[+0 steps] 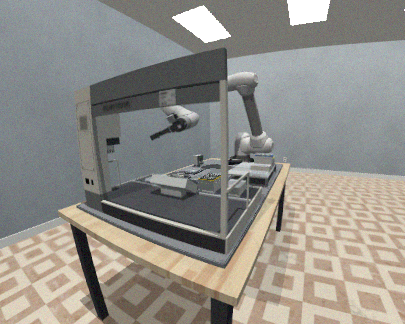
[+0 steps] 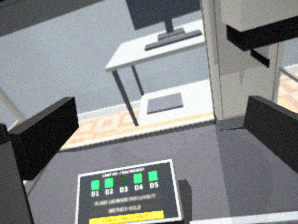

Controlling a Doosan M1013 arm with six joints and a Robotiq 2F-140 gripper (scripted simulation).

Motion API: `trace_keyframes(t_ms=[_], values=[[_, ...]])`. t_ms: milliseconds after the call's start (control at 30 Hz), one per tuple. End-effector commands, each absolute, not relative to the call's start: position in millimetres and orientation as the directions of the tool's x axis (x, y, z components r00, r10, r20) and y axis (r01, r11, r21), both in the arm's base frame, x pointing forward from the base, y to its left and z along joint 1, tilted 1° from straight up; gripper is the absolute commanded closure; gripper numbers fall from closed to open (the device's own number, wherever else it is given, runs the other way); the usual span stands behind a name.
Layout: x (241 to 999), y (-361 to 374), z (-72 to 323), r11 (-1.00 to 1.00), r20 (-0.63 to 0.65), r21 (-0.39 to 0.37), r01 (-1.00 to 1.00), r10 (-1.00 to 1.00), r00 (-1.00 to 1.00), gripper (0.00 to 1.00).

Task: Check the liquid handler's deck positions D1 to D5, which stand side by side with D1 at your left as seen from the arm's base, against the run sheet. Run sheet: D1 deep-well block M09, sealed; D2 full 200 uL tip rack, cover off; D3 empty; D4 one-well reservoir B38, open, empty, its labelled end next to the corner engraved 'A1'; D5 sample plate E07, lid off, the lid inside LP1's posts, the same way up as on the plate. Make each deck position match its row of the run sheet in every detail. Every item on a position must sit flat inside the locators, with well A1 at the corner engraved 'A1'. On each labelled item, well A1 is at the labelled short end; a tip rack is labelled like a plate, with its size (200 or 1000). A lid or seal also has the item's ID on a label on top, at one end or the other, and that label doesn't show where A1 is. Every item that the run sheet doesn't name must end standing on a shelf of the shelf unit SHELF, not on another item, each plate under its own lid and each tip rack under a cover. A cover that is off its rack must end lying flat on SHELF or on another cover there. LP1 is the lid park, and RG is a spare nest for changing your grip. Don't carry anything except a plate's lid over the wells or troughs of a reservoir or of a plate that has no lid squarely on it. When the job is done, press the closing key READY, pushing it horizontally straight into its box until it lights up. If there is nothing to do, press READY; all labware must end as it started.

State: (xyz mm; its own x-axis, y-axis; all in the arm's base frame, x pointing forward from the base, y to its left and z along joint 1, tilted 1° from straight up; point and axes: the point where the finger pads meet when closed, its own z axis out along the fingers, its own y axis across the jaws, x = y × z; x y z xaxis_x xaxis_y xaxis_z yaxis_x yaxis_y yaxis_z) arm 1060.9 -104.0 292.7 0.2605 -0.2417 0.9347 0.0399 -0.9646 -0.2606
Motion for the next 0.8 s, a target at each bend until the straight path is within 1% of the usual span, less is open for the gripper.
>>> trace_keyframes(t_ms=[0,533,567,767], values=[[1061.0,-104.0,294.2,-0.965,0.935,-0.260,0.041,-0.241,0.259,0.00],[1061.0,-104.0,294.2,-0.965,0.935,-0.260,0.041,-0.241,0.259,0.00],[1054.5,-99.7,292.3,-0.966,0.929,-0.257,0.036,-0.237,0.283,0.21],[1030.6,-85.6,295.0,-0.972,0.898,-0.236,0.020,-0.210,0.387,0.21]])
